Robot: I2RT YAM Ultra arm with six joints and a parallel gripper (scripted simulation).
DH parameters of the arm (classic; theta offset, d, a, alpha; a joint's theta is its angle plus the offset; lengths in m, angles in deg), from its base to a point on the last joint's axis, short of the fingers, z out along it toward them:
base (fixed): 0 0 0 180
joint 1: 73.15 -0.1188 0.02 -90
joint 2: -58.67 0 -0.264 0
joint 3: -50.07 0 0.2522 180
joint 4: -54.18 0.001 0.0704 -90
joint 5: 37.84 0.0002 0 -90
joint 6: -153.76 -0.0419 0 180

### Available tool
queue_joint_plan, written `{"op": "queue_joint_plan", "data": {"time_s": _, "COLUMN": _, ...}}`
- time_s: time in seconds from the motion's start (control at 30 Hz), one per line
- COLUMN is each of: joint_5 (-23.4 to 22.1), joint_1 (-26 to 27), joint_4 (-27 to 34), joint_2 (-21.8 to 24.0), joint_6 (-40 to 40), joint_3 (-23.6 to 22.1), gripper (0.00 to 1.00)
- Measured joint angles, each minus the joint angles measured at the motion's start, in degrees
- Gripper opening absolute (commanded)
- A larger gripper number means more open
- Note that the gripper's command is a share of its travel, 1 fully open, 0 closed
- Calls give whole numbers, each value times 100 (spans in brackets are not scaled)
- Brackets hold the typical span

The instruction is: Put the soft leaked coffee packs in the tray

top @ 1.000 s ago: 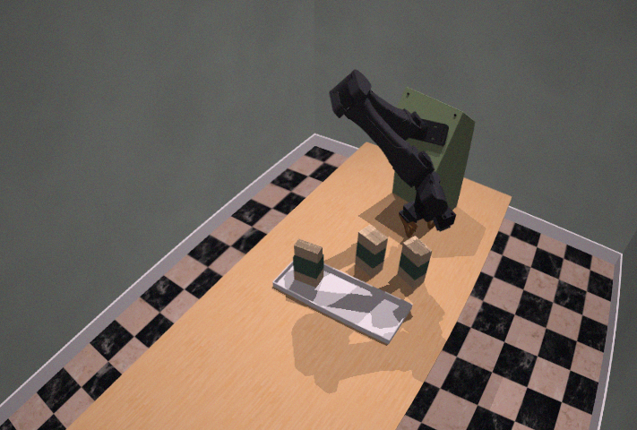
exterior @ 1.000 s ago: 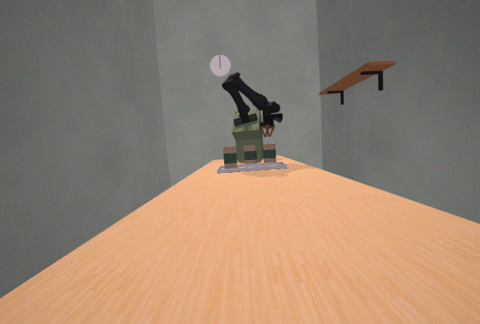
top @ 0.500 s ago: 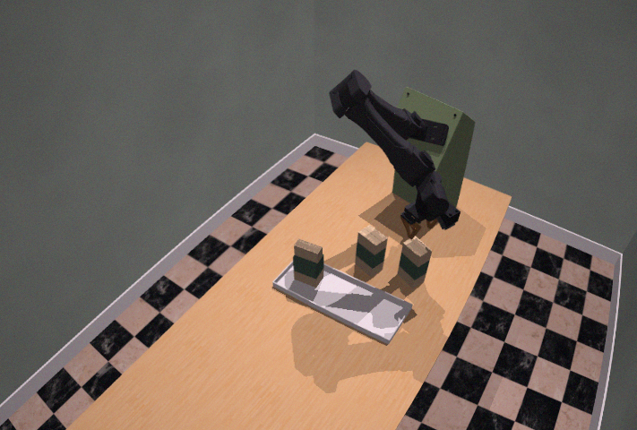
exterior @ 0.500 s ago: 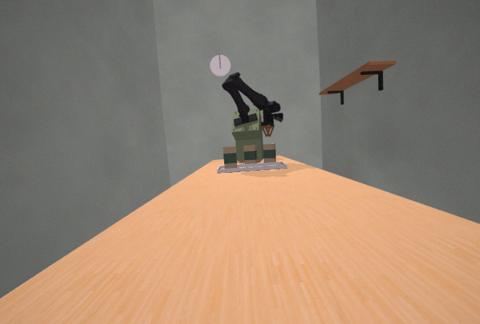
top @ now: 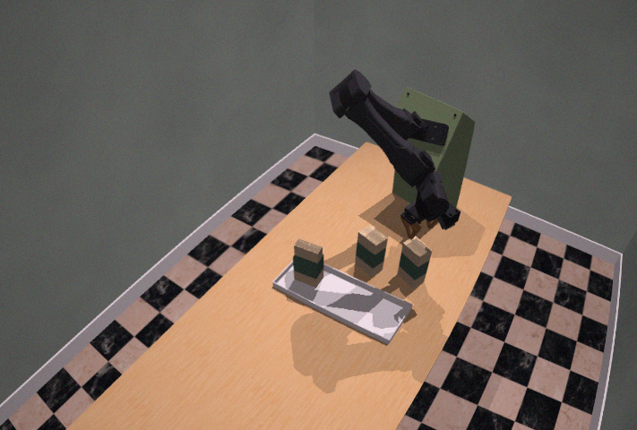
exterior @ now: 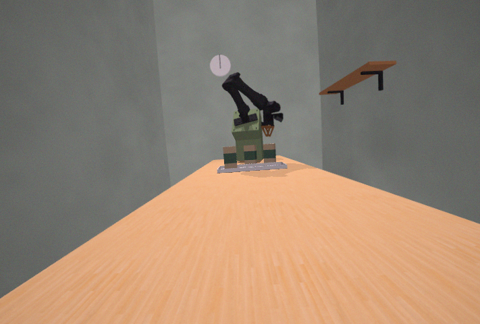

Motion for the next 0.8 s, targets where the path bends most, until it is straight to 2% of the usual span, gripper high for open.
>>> {"op": "queue_joint_plan", "data": {"time_s": 0.8, "joint_5": -22, "joint_1": 68, "joint_4": -107, "joint_2": -79, "joint_6": 70, "joint_3": 0, "gripper": 79}}
